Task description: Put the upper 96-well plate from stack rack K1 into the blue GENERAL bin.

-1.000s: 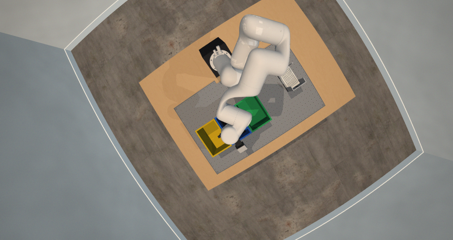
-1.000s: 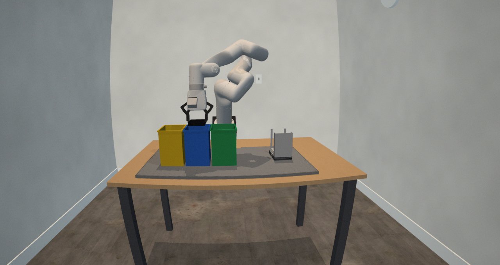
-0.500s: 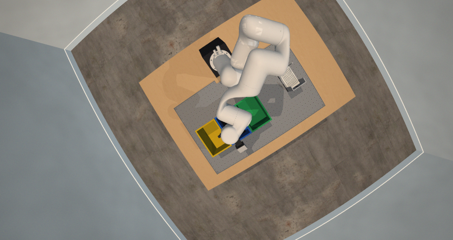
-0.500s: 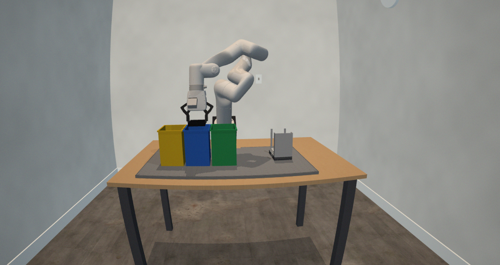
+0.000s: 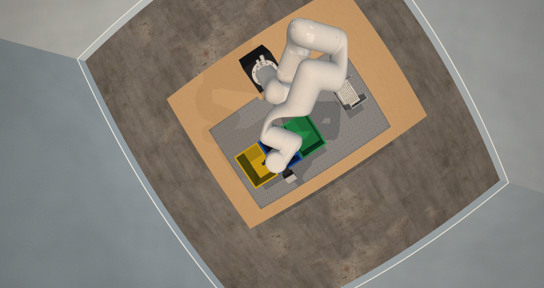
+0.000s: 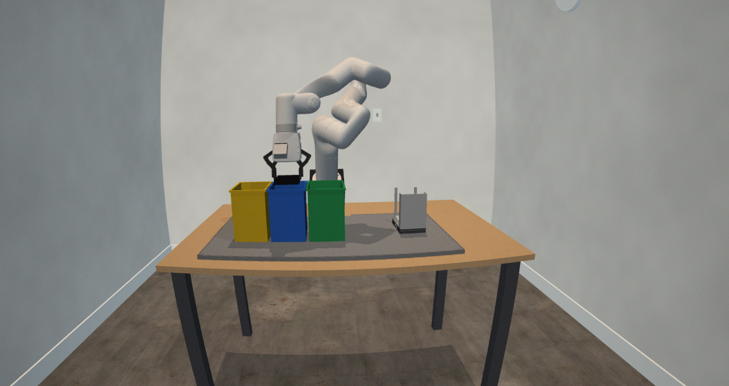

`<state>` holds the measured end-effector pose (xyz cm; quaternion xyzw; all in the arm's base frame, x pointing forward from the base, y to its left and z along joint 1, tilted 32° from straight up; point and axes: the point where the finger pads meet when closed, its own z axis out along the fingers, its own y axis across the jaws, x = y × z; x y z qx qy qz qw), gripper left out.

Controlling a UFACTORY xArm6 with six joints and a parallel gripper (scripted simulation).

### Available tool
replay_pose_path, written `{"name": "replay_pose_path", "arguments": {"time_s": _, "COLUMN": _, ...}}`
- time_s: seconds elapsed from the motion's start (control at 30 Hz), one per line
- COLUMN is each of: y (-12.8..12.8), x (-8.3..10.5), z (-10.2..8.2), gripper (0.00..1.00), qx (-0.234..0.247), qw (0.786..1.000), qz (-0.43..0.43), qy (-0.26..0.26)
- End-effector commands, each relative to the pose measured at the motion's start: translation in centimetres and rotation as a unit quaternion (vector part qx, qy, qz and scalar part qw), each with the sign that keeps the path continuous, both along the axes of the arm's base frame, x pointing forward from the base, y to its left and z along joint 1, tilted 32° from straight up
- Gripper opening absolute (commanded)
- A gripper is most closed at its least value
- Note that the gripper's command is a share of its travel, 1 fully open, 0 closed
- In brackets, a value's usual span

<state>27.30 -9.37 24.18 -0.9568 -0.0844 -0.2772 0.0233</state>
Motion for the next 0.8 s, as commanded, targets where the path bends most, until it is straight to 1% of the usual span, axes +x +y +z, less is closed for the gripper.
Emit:
{"name": "replay_pose_path", "arguments": {"time_s": 0.0, "y": -0.03, "x": 0.07, "z": 0.10, "gripper": 0.00, "qx": -0.001, "qw": 1.000, "qz": 0.000, "qy": -0.001}}
{"name": "replay_pose_path", "arguments": {"time_s": 0.03, "y": -0.03, "x": 0.07, "z": 0.10, "gripper": 0.00, "qx": -0.001, "qw": 1.000, "qz": 0.000, "qy": -0.001}}
{"name": "replay_pose_path", "arguments": {"time_s": 0.07, "y": -0.03, "x": 0.11, "z": 0.04, "gripper": 1.00, "qx": -0.001, "qw": 1.000, "qz": 0.000, "qy": -0.001}}
{"name": "replay_pose_path", "arguments": {"time_s": 0.77, "y": -0.03, "x": 0.11, "z": 0.05, "gripper": 1.00, "qx": -0.001, "qw": 1.000, "qz": 0.000, "qy": -0.001}}
